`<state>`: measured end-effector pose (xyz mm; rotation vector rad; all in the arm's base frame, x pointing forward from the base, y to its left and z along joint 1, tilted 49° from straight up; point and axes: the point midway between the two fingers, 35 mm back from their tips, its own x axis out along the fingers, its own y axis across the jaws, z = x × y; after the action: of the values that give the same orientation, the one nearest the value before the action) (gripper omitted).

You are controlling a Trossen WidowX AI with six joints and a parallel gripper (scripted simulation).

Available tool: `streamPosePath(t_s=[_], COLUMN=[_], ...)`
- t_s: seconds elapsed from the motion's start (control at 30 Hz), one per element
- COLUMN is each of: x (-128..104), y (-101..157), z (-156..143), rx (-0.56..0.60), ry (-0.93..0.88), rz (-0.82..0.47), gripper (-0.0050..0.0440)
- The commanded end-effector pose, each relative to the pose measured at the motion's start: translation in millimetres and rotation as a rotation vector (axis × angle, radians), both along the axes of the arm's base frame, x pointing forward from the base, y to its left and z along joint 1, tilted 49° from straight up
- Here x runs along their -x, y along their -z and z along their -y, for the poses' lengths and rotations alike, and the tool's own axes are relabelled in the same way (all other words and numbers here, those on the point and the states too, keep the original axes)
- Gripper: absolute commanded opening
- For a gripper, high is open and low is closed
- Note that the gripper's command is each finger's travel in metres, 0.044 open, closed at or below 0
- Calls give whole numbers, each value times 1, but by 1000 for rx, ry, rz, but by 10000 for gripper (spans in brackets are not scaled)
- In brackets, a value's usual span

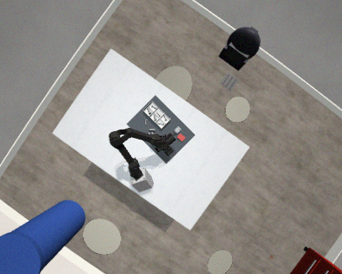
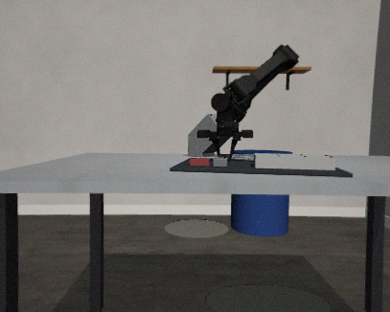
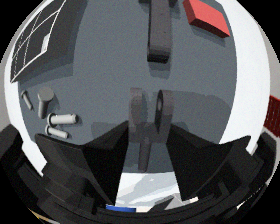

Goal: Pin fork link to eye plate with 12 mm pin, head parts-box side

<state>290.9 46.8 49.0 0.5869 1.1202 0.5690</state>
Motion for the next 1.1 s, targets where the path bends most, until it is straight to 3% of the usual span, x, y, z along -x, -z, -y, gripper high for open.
streamPosePath(t_s=[0.0, 1.07], x=[0, 0], y=[3, 1], z=[1, 1], rx=[12, 4], ry=[0, 0], rz=[-2, 0], gripper=[123, 123])
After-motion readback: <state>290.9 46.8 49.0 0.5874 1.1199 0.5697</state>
